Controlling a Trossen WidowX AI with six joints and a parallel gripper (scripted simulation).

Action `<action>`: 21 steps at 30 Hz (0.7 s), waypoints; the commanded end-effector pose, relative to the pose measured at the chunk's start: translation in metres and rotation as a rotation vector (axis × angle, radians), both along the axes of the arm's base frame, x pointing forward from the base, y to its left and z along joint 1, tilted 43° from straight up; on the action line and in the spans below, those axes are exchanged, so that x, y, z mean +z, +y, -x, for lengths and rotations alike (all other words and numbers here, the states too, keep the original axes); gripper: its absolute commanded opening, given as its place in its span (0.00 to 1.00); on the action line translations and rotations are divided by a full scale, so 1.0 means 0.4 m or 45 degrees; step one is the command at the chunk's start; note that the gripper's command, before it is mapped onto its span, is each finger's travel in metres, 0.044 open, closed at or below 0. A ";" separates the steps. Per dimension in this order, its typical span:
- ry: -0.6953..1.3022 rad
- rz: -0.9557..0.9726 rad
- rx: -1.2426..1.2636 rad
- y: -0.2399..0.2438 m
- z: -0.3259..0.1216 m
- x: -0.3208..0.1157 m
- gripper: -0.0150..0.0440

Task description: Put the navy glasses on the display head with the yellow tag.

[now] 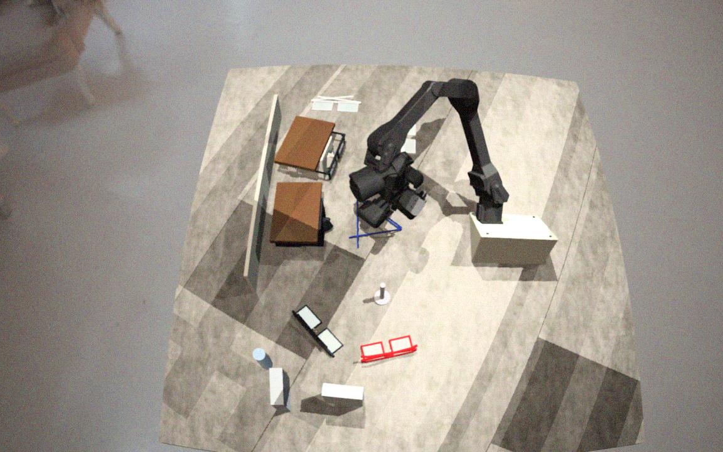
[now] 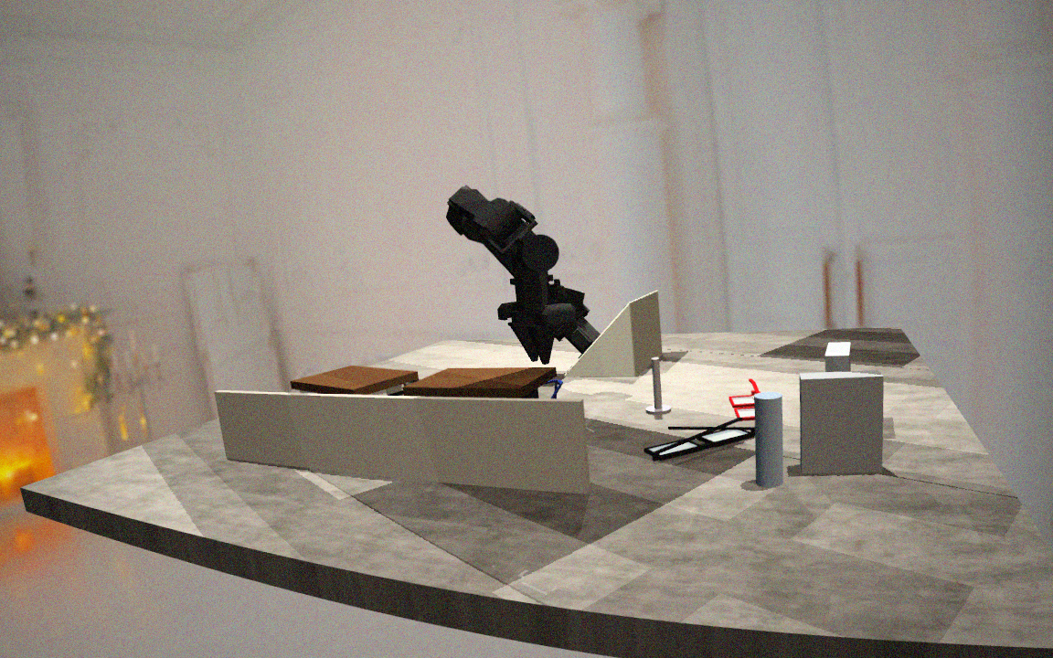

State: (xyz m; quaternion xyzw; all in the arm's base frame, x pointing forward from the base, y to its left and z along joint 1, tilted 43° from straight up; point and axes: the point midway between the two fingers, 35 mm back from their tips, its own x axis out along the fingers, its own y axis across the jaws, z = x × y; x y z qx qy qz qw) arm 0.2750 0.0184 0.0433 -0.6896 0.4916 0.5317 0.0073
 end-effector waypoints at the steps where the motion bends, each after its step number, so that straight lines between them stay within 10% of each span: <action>1: 0.019 0.014 0.011 -0.001 -0.001 -0.003 0.46; 21: 0.018 0.013 0.012 -0.032 0.000 -0.034 0.46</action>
